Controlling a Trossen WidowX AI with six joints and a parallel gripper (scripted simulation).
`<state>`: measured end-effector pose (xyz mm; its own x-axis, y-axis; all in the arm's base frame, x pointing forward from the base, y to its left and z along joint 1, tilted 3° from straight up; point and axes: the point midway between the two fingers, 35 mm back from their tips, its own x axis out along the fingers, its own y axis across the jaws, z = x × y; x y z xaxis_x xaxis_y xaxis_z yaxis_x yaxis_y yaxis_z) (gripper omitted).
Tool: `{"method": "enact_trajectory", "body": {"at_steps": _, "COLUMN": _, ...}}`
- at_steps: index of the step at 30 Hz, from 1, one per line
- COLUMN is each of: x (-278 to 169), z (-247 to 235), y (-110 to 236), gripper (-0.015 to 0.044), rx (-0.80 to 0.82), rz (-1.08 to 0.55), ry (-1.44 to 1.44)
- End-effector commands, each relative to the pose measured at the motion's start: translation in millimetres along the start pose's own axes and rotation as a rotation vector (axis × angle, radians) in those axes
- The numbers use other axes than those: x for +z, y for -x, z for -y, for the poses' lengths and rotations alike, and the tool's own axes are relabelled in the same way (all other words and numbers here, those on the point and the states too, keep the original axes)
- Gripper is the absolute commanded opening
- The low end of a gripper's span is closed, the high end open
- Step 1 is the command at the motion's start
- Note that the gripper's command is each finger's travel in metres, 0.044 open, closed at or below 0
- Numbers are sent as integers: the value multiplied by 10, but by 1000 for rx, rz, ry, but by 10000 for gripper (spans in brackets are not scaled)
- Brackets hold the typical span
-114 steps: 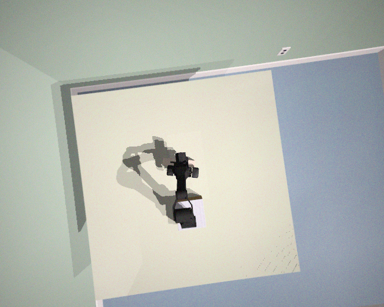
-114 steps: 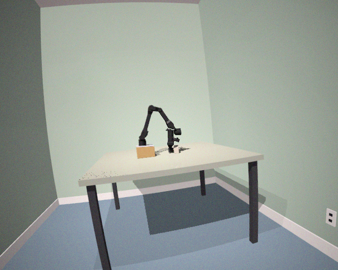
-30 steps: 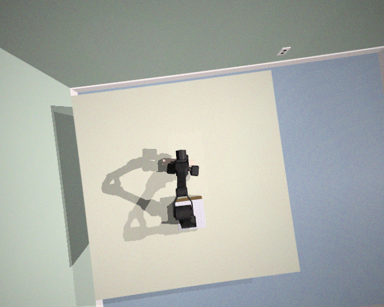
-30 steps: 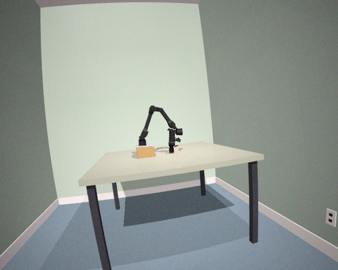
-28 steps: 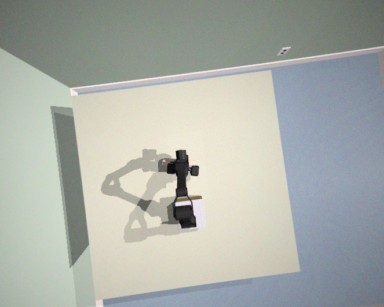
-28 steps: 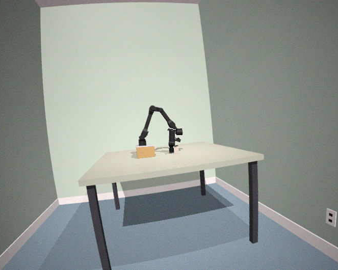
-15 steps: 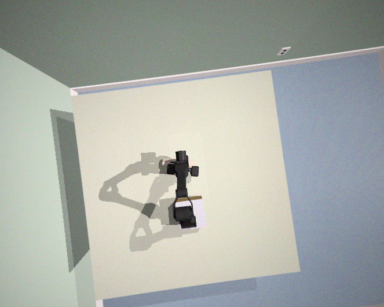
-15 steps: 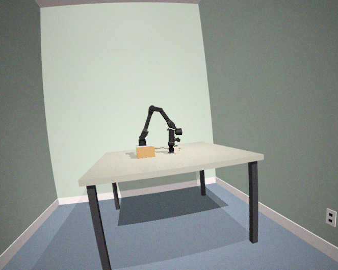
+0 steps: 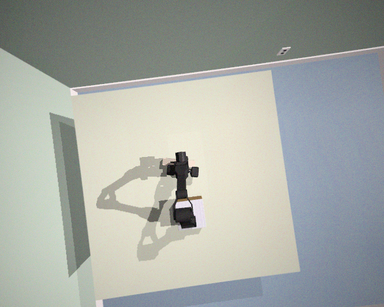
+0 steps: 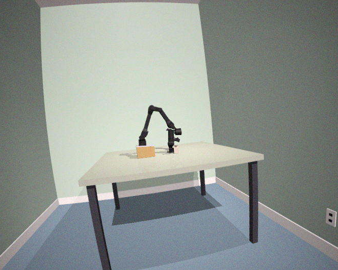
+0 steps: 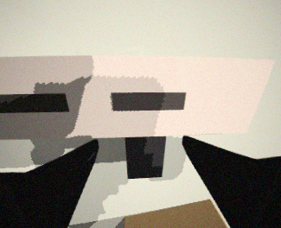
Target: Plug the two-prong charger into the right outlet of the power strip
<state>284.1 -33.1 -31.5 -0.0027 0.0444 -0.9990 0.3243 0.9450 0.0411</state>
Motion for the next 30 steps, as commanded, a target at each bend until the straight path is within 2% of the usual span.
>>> {"method": "enact_trajectory", "body": {"at_steps": 1, "x": -11, "z": 5, "y": 0, "gripper": 440, "rx": -3, "rz": 6, "ry": -6}}
{"method": "enact_trajectory", "body": {"at_steps": 30, "x": -202, "z": -5, "y": -15, "gripper": 440, "rx": -2, "rz": 17, "ry": -6}}
